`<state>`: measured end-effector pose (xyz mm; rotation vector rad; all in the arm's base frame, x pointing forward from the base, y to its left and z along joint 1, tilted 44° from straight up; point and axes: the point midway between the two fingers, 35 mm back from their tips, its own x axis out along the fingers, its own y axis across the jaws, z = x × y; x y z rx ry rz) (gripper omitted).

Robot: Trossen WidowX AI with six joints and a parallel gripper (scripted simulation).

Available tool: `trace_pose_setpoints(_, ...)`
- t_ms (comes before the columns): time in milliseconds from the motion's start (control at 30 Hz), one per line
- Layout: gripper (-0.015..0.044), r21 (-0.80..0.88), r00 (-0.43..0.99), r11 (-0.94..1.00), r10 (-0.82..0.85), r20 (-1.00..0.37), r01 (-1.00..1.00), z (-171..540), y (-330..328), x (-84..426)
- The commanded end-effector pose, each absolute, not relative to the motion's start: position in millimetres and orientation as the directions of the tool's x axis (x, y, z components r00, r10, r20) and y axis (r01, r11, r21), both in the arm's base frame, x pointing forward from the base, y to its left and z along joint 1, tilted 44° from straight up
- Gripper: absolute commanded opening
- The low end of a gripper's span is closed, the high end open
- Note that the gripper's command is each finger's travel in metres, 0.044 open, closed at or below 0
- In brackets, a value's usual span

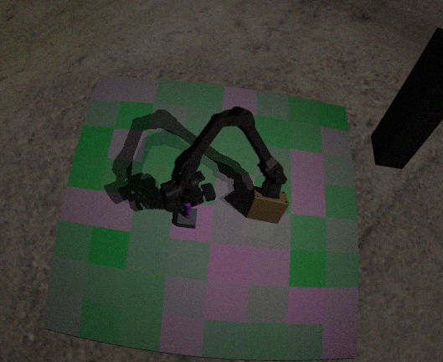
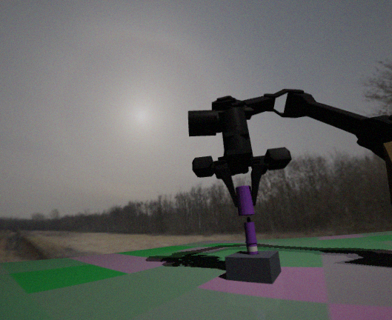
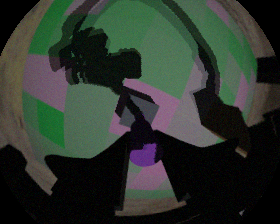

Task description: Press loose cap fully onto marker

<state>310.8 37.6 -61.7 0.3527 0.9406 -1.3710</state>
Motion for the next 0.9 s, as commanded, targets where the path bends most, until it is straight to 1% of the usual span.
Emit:
trace_pose_setpoints(0,0.0000,-0.306,-0.081,0.223,-0.674,-0.734,0.925,-67,33,309)
trace_pose_setpoints(867,0.0000,-0.307,-0.081,0.222,-0.676,-0.732,0.926,-96,5,304)
